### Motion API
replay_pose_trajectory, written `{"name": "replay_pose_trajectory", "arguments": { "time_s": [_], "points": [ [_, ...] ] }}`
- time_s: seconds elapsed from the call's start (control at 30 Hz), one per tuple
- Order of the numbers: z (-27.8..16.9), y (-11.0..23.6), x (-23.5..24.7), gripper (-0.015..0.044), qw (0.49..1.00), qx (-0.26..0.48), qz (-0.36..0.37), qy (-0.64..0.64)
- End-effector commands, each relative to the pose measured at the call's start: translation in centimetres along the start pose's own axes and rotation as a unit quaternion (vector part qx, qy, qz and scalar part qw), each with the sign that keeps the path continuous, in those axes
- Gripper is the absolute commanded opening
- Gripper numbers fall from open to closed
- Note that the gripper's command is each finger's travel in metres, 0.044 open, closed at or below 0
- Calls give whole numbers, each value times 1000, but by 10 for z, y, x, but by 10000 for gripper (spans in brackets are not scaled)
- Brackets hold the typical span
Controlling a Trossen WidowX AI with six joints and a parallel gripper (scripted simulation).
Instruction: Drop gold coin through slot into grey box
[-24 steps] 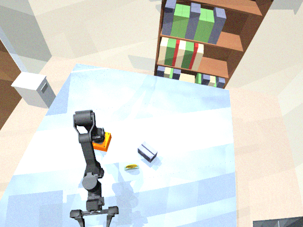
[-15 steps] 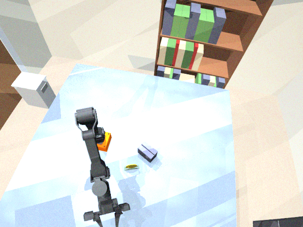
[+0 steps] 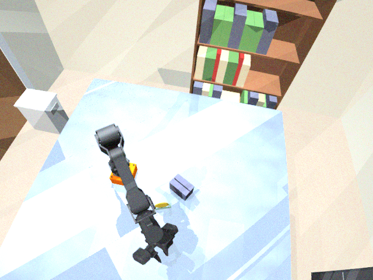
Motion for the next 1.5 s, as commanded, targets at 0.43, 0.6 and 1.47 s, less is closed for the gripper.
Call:
{"name": "replay_pose_trajectory", "arguments": {
  "time_s": [0.43, 0.6, 1.47],
  "points": [
    [12, 102, 95, 161, 875, 191, 308, 320],
    [9, 120, 105, 161, 850, 207, 336, 349],
    [-21, 86, 129, 161, 850, 207, 336, 348]
  ]
}}
Point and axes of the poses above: the point midway between the two fingers, 35 mm back from their tips, its own y axis back along the fingers, its own x axis across the jaws, z = x × y, the point moved 10 cm from there along y, back along the fingers, and after that the axes turned 8 degrees about y, right-handed, at the moved point
